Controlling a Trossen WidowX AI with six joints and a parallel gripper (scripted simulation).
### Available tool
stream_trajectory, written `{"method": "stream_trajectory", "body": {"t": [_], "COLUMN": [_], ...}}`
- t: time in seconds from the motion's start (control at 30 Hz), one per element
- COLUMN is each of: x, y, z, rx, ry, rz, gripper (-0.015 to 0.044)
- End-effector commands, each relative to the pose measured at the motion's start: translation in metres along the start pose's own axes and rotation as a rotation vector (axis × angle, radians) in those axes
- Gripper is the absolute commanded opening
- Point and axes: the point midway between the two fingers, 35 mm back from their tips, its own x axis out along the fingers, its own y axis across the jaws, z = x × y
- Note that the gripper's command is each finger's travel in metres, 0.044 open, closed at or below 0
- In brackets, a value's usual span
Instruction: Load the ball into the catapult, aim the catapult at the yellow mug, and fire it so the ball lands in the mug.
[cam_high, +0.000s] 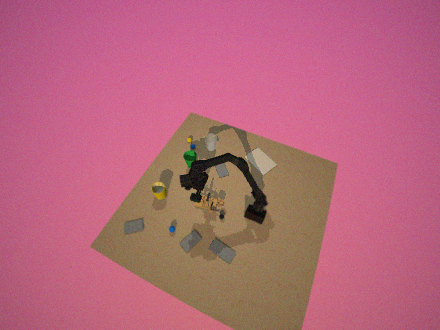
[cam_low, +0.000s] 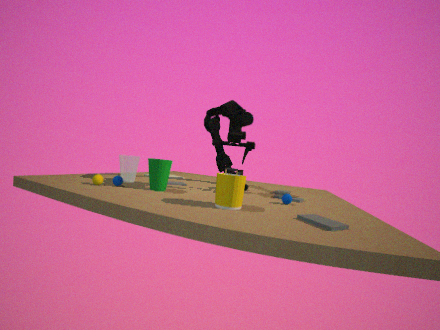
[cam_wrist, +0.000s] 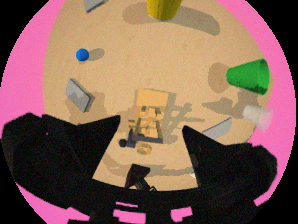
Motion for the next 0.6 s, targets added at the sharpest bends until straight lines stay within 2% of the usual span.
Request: {"method": "stream_trajectory", "body": {"t": [0.0,0.07,0.17,0.23,0.3,0.33,0.47,0.57], "x": [0.006,0.004,-0.035,-0.046,-0.046,-0.029,-0.015,-0.001], "y": [-0.001,-0.001,0.000,0.000,0.000,0.002,0.027,0.045], "z": [0.000,0.000,-0.003,-0.005,-0.005,-0.005,-0.028,-0.052], "rx": [-0.003,-0.006,-0.052,-0.066,-0.066,-0.049,-0.006,0.034], "ry": [0.014,0.010,-0.042,-0.058,-0.058,-0.030,-0.022,-0.013], "rz": [-0.005,-0.003,0.011,0.015,0.015,0.003,0.009,0.011], "gripper": [0.0440,0.0440,0.0440,0.0440,0.0440,0.0414,0.0309,0.0300]}}
